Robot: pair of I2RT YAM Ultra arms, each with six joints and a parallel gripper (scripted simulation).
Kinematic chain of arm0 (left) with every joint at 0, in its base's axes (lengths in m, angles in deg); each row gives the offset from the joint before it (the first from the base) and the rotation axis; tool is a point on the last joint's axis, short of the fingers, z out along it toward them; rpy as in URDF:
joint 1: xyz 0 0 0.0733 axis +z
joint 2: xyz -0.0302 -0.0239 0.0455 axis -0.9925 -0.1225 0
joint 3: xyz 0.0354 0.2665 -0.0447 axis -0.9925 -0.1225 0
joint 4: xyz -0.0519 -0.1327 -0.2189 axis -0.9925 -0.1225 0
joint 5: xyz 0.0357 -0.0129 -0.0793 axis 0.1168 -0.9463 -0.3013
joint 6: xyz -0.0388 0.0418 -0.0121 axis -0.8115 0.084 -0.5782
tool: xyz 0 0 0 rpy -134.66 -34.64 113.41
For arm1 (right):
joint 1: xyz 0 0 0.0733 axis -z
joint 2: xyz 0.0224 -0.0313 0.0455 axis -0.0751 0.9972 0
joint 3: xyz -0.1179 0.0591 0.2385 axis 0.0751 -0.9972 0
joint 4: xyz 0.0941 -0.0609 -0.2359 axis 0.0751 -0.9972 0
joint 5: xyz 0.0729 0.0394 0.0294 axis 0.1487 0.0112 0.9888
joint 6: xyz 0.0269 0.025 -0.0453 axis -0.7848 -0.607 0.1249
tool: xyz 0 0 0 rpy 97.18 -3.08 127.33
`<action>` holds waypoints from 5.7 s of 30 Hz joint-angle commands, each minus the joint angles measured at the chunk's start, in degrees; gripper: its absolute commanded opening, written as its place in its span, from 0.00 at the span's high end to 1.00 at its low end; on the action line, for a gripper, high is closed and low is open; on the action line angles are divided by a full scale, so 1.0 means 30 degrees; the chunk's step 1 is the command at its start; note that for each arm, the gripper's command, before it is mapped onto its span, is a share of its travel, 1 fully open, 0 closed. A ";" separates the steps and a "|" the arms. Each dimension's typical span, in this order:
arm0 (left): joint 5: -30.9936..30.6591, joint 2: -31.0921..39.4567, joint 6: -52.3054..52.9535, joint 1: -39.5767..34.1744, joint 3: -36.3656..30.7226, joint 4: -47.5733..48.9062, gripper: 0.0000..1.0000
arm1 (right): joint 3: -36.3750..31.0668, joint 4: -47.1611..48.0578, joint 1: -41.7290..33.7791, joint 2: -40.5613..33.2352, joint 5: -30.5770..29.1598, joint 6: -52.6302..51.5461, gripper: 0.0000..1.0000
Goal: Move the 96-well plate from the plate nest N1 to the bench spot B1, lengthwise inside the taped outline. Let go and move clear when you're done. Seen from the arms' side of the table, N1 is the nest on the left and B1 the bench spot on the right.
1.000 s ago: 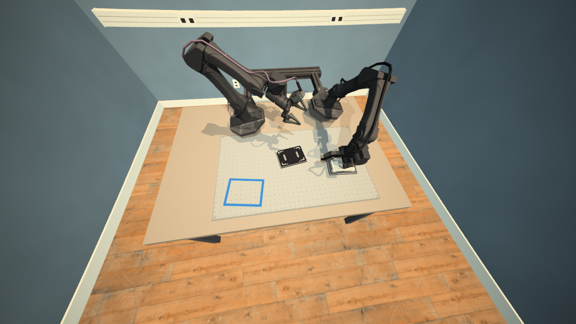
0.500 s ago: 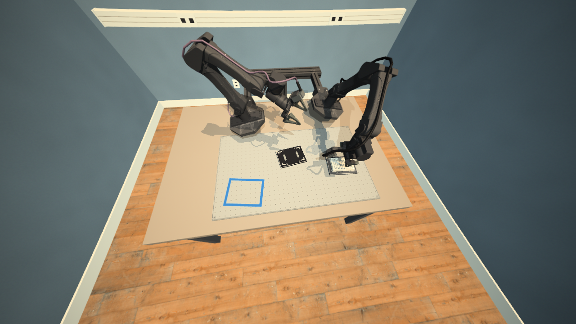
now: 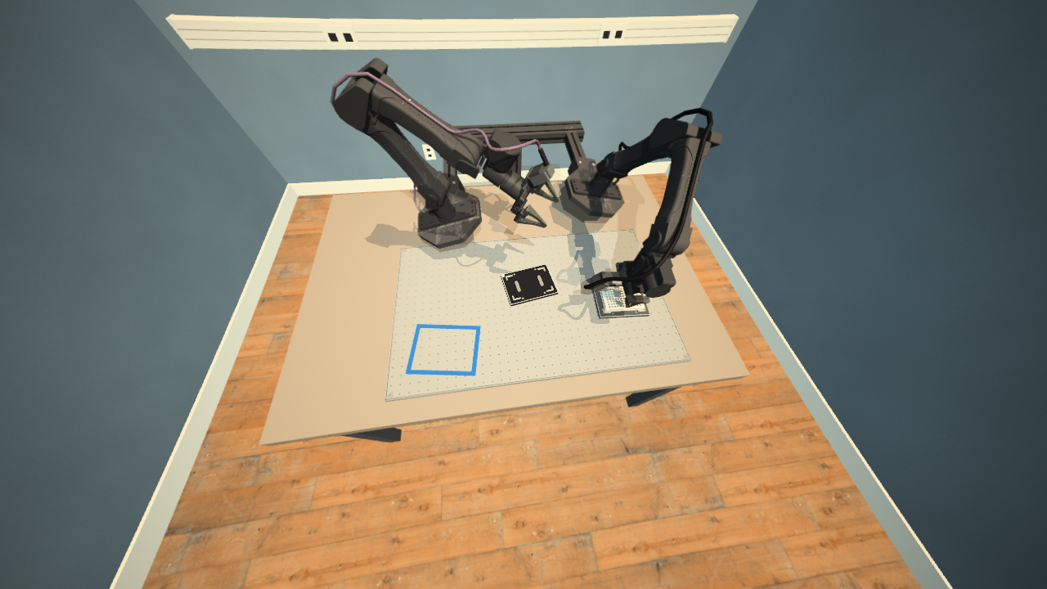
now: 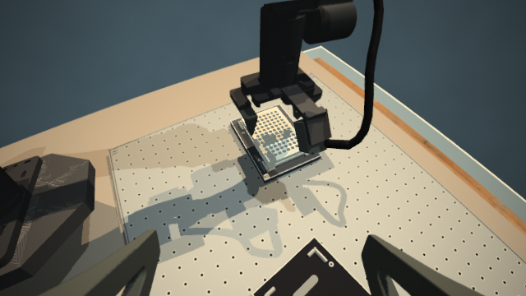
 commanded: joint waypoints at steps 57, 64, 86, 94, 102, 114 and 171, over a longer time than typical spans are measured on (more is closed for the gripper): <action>-0.0101 -0.0981 0.0413 0.0320 -0.0395 0.2102 0.27 | -0.0018 -0.0073 -0.0076 -0.0273 -0.0156 -0.0118 0.00; -0.0265 -0.0936 0.0584 0.0475 -0.0665 0.2363 0.37 | -0.0018 -0.0073 -0.0076 -0.0273 -0.0156 -0.0118 0.00; -0.0103 -0.0939 0.0453 0.0360 -0.0454 0.2130 0.65 | -0.0018 -0.0073 -0.0076 -0.0273 -0.0156 -0.0118 0.00; -0.0103 -0.0939 0.0453 0.0360 -0.0454 0.2130 0.74 | -0.0018 -0.0073 -0.0076 -0.0273 -0.0156 -0.0118 0.00; -0.0103 -0.0939 0.0453 0.0360 -0.0455 0.2131 0.85 | -0.0018 -0.0073 -0.0076 -0.0273 -0.0156 -0.0118 0.00; -0.0104 -0.0939 0.0453 0.0360 -0.0455 0.2131 0.99 | -0.0018 -0.0073 -0.0076 -0.0273 -0.0156 -0.0118 0.00; -0.0255 -0.0282 0.0307 0.0178 -0.0658 0.1542 0.00 | -0.0018 -0.0073 -0.0076 -0.0273 -0.0156 -0.0118 0.00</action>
